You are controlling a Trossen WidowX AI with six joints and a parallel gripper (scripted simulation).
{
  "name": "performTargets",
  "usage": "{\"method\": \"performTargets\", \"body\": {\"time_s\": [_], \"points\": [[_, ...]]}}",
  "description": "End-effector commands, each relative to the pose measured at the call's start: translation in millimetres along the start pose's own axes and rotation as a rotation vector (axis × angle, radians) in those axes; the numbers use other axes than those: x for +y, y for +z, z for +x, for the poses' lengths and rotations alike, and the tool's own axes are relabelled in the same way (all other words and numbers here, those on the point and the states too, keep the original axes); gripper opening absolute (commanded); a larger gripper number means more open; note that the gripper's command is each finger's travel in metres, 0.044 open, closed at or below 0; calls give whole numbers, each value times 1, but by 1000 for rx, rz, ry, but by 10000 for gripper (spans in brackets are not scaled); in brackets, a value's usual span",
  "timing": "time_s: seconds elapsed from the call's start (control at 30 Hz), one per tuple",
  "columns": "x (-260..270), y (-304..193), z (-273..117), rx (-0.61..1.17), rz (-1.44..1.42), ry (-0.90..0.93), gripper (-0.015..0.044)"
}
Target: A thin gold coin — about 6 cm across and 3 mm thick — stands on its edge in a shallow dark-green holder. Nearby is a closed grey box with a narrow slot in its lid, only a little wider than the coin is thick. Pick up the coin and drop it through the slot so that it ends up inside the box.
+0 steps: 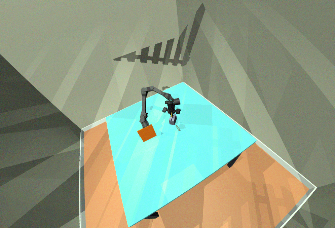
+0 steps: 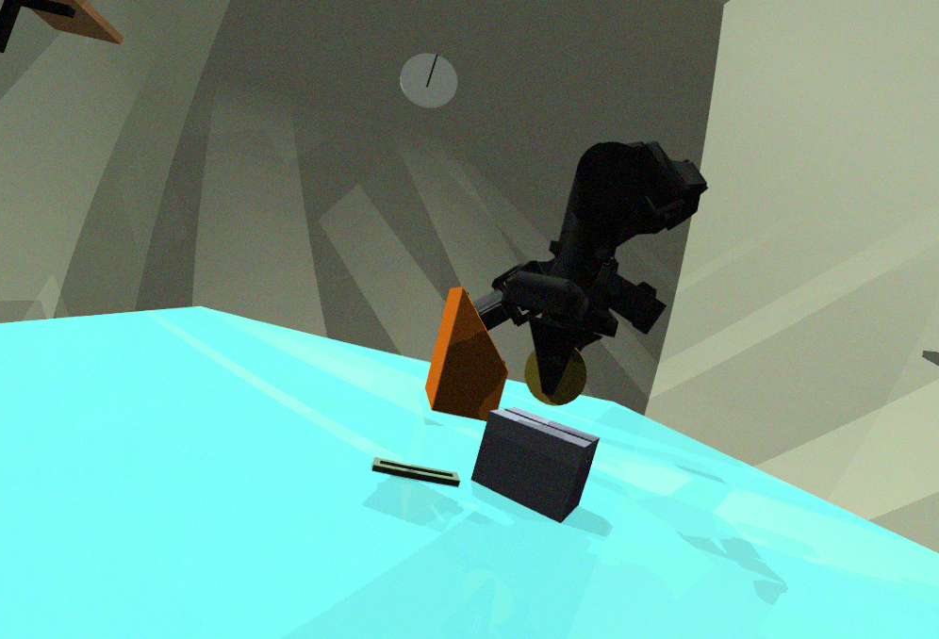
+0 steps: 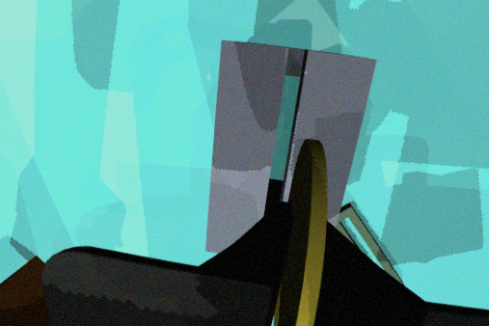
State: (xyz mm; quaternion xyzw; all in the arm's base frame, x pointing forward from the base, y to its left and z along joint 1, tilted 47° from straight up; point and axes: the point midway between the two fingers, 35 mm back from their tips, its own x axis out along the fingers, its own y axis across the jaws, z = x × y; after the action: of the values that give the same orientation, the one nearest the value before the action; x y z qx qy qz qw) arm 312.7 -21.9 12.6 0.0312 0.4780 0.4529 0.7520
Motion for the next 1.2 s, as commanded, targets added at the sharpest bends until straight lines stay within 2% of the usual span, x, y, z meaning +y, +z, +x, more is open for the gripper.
{"method": "performTargets", "body": {"time_s": [0.0, 1.17], "points": [[0, 0, 0, 1, -4, -1, 0], [7, 3, 7, 2, 10, -1, 0]]}}
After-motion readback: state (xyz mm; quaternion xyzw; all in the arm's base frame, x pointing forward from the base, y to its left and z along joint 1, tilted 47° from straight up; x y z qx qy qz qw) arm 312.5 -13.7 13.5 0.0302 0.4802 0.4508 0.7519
